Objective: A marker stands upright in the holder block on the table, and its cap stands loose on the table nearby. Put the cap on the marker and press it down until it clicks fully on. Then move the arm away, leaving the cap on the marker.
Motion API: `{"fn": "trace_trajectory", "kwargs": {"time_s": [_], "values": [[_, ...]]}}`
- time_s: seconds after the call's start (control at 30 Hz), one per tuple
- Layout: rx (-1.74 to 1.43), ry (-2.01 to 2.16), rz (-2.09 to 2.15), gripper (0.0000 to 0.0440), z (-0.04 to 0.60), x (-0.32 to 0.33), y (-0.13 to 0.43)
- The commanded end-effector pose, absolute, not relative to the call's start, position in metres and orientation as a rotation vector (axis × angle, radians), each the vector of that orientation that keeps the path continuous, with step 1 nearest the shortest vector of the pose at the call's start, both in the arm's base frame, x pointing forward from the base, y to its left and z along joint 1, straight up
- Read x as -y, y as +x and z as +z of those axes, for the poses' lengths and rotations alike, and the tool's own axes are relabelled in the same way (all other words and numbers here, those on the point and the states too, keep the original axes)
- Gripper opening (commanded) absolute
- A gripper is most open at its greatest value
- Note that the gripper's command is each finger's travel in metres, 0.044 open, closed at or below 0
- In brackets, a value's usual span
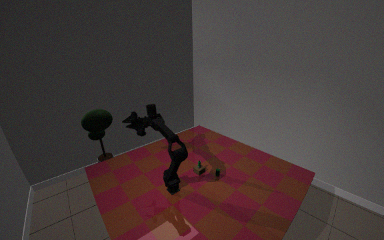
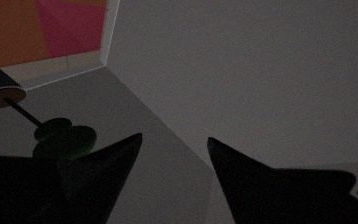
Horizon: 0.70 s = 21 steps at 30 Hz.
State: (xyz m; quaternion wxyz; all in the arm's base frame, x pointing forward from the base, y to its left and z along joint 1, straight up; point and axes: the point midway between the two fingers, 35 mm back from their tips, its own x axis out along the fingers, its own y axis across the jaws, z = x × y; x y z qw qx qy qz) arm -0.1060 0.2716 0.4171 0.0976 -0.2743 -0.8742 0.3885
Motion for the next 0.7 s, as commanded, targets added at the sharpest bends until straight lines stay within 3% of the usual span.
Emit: {"fn": "trace_trajectory", "kwargs": {"time_s": [0.0, 0.67], "values": [[2.572, -0.844, 1.172, 0.0334, 0.416, -0.271, -0.101], [2.429, -1.043, 1.334, 0.0334, 0.397, -0.270, -0.068]]}}
